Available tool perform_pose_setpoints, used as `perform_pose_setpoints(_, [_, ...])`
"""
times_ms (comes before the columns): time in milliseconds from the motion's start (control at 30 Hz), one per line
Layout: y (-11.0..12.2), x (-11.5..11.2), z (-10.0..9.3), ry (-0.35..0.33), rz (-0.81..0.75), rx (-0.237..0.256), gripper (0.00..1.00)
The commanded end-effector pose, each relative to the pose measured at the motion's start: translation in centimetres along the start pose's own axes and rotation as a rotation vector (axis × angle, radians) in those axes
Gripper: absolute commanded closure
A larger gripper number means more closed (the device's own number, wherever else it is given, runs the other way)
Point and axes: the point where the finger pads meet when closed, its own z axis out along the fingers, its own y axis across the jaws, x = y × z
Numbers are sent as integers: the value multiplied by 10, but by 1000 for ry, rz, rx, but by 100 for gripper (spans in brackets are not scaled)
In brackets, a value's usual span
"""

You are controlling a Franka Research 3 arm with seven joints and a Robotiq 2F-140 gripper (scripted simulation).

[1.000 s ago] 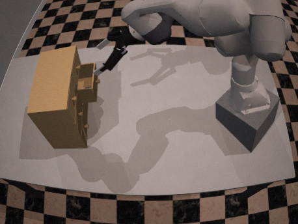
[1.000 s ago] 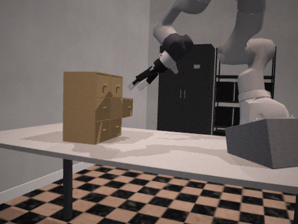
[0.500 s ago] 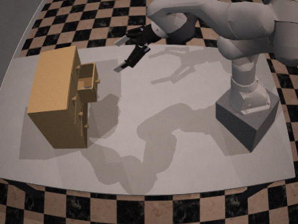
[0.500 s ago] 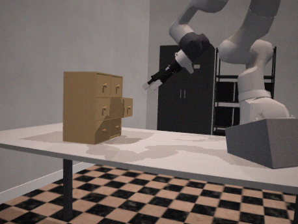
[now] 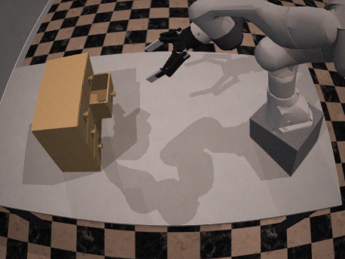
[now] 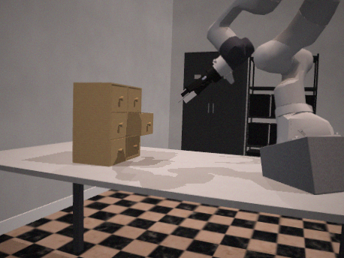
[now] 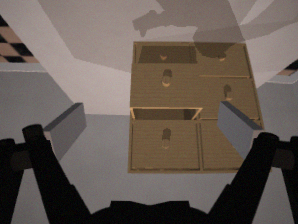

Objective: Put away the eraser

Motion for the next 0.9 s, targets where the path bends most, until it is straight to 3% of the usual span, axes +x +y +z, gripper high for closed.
perform_pose_setpoints(0, [-1,2,-4,4,16,4,0])
perform_pose_setpoints(467, [-1,2,-5,13,16,3,0])
perform_pose_setpoints(867, [-1,-1,-7,104,16,3,0])
